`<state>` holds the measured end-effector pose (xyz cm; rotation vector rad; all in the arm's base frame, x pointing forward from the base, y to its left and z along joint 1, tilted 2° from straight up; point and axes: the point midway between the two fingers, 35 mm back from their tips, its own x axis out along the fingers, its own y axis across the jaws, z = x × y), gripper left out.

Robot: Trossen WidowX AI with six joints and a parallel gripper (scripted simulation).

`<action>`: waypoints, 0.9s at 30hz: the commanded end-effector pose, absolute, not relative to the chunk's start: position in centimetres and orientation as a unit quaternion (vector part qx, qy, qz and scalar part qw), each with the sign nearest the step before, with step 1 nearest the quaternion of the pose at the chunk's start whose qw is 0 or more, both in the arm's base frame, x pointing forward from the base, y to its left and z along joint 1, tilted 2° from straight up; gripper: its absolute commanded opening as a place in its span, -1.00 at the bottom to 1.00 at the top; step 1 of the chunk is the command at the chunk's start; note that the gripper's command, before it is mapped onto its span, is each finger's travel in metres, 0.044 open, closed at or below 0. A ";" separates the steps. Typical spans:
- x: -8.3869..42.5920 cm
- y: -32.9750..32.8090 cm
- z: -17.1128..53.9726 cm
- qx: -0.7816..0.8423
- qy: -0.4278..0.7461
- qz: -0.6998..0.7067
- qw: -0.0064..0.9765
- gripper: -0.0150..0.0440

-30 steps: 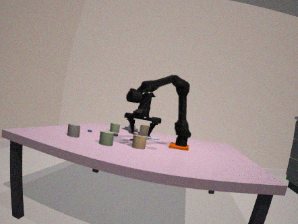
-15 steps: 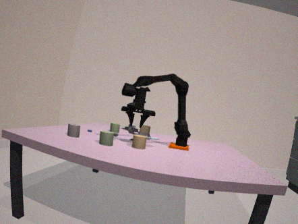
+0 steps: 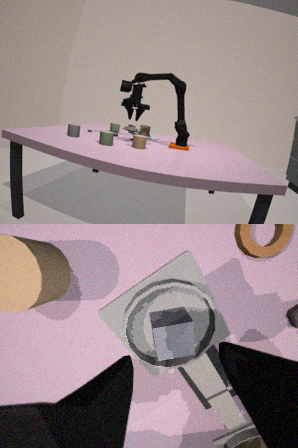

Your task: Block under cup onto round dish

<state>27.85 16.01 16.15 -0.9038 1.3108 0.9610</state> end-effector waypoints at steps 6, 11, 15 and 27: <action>28.0 15.9 14.8 -0.389 0.566 0.413 0.598 0.39; 28.0 15.9 14.0 -0.389 0.566 0.413 0.598 0.39; 28.1 16.0 13.3 -0.389 0.566 0.413 0.598 0.39; 28.0 16.1 11.4 -0.389 0.566 0.413 0.598 0.39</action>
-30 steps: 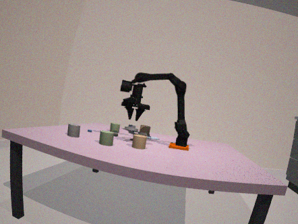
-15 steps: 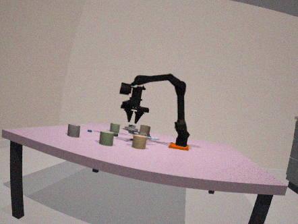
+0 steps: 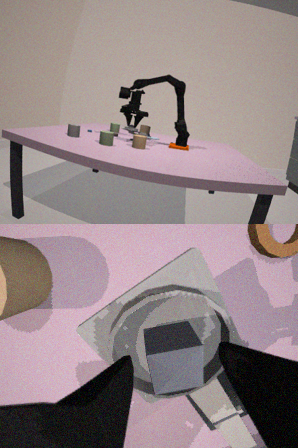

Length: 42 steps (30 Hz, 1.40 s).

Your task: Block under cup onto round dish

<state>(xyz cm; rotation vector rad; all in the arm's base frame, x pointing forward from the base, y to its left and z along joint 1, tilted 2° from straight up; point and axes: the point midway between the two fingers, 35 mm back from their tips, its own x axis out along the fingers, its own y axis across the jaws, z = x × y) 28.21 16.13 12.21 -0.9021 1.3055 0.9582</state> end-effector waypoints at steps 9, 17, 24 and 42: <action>28.0 16.1 11.2 -0.389 0.566 0.413 0.598 -0.01; 28.0 16.1 11.2 -0.389 0.566 0.413 0.598 -0.32; 28.3 16.1 14.0 -0.389 0.566 0.413 0.598 -0.49; 27.9 15.6 20.6 -0.389 0.566 0.413 0.597 -0.49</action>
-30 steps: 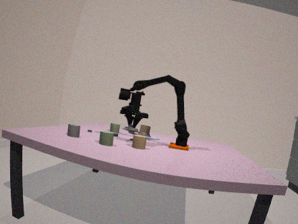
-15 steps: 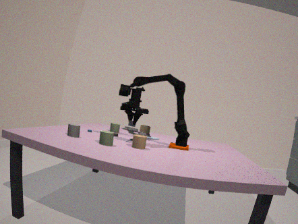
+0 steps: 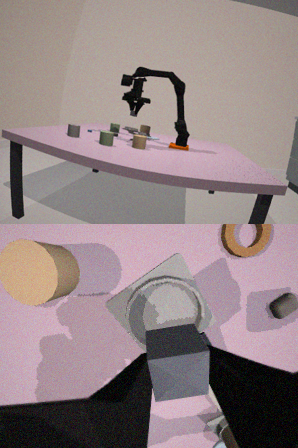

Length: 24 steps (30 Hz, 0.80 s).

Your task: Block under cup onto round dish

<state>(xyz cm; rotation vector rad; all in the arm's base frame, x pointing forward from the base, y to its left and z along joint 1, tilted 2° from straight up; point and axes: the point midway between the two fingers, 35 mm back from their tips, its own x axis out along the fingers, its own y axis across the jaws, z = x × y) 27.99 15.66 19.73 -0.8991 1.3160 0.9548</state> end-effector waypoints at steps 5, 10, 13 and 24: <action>28.5 14.7 20.3 -0.389 0.566 0.412 0.599 -0.49; 30.4 11.5 19.3 -0.390 0.565 0.406 0.603 -0.49; 31.4 9.2 18.6 -0.390 0.566 0.402 0.605 -0.49; 33.2 0.3 16.2 -0.388 0.573 0.385 0.610 -0.49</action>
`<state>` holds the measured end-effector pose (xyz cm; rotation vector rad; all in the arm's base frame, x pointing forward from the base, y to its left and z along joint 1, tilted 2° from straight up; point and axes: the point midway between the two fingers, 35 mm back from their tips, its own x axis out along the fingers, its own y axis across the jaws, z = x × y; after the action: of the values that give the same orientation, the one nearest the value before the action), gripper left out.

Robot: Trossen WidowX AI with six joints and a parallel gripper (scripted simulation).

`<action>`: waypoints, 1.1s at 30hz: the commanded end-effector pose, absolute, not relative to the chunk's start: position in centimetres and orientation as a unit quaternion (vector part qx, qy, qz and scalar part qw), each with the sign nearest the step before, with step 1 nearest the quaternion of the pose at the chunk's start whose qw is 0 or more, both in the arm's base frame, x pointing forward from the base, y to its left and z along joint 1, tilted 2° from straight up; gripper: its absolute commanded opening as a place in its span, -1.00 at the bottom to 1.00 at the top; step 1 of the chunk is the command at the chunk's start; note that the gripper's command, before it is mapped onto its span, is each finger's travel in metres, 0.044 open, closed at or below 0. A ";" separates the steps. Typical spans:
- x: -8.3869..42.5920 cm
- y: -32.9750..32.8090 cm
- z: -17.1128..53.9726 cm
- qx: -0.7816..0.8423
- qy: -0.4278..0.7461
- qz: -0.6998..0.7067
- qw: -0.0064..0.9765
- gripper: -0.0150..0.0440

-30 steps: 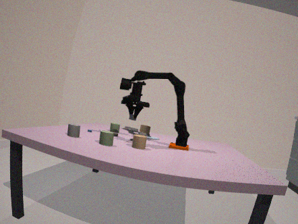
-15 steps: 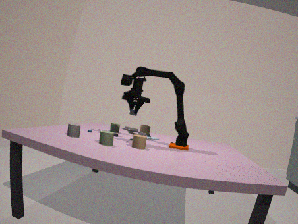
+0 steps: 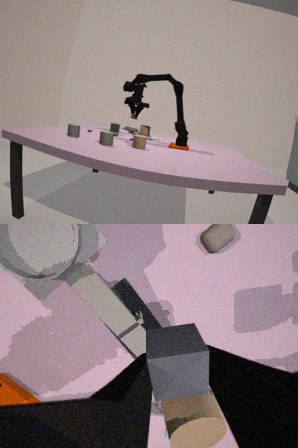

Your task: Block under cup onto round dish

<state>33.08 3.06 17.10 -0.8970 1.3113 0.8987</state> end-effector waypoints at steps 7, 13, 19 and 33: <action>33.0 -5.5 14.7 -0.385 0.577 0.376 0.615 -0.49; 32.4 -9.5 13.5 -0.400 0.569 0.382 0.608 -0.49; 31.0 -13.6 12.3 -0.408 0.566 0.387 0.603 -0.49; 26.4 -19.9 9.2 -0.398 0.574 0.404 0.591 -0.49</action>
<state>26.96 -19.54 9.71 -0.9214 1.3362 0.9234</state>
